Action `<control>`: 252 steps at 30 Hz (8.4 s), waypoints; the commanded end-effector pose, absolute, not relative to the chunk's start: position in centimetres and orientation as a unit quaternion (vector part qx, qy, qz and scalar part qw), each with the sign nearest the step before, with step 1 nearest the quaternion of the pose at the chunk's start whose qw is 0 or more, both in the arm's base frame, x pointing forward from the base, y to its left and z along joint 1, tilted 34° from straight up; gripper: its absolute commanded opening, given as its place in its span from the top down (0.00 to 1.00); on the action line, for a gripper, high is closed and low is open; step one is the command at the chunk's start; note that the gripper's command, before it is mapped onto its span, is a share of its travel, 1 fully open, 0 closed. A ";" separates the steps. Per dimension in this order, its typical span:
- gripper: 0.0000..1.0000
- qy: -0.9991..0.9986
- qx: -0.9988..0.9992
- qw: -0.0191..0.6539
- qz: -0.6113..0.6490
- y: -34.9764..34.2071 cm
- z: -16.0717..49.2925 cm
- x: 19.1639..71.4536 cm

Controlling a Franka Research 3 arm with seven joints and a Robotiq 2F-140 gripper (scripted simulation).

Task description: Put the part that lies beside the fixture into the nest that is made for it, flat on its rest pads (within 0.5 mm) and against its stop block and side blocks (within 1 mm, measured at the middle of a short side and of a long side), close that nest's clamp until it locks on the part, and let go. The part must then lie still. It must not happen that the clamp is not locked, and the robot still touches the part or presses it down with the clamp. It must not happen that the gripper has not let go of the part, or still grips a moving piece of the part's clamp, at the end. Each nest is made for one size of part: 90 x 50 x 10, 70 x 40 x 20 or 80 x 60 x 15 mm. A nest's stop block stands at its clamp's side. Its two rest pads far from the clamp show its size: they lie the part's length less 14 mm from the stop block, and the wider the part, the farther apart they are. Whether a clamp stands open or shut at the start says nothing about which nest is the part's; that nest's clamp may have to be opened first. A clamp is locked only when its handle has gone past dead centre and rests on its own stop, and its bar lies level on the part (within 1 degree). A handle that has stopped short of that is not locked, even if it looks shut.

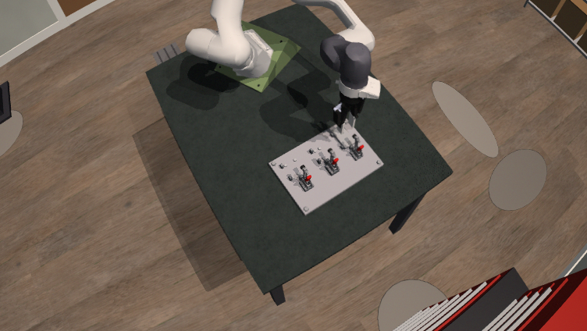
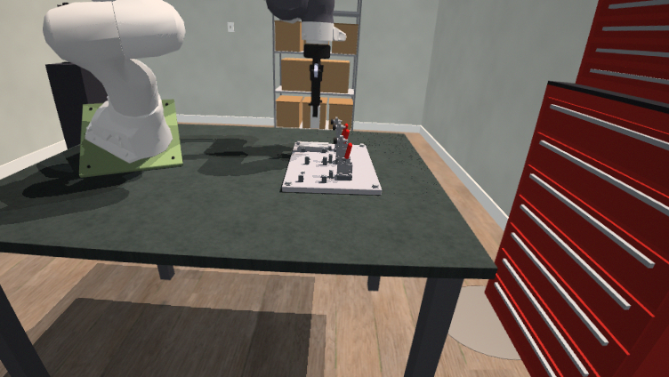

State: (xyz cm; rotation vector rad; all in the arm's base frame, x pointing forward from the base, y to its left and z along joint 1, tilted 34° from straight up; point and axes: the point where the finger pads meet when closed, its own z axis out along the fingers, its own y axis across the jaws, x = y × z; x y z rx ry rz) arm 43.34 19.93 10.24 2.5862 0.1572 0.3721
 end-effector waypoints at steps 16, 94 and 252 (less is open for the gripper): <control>0.72 0.057 0.954 0.260 0.137 24.3 17.6 40.7; 0.72 0.057 0.954 0.260 0.137 23.1 15.0 51.1; 1.00 0.057 0.954 0.260 0.137 20.5 10.3 54.6</control>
